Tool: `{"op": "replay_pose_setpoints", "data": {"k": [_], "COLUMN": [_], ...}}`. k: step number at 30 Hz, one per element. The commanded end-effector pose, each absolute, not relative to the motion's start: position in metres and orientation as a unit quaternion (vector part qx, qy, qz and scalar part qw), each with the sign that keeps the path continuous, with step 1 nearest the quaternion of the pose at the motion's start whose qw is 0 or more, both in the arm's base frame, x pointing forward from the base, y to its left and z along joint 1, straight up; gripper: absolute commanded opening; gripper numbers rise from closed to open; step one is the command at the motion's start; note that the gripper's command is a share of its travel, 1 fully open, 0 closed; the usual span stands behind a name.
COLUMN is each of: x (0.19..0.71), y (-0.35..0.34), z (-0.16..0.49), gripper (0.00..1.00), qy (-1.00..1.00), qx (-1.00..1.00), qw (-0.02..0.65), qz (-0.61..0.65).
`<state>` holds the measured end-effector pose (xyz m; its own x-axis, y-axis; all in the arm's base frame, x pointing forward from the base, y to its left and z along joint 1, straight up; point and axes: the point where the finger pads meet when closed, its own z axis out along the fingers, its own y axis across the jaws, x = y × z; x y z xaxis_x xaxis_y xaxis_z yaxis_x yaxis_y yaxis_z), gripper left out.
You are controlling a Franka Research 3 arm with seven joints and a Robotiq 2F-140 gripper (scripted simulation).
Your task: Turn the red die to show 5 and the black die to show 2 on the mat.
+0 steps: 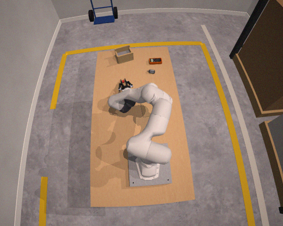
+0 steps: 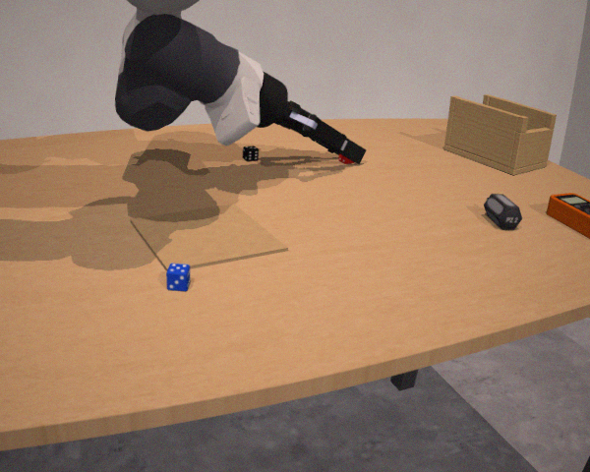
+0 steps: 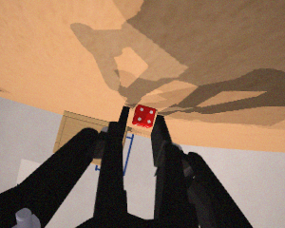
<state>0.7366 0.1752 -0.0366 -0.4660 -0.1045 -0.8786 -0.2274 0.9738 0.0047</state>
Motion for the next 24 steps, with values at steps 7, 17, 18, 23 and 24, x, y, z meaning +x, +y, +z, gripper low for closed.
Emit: {"op": "replay_pose_setpoints", "data": {"k": [7, 17, 18, 23, 24], "x": [0.737, 0.731, 0.728, 0.720, 0.716], "y": [0.175, 0.174, 0.173, 0.171, 0.170], "z": [-0.036, -0.033, -0.031, -0.027, -0.025], "gripper": [0.29, 0.29, 0.29, 0.29, 0.29], "qy": [0.853, 0.853, 0.853, 0.853, 0.853], "qx": [-0.099, -0.099, -0.099, -0.099, -0.099], "qw": [0.509, 0.509, 0.509, 0.509, 0.509], "qz": [0.060, 0.059, 0.059, 0.059, 0.059]}}
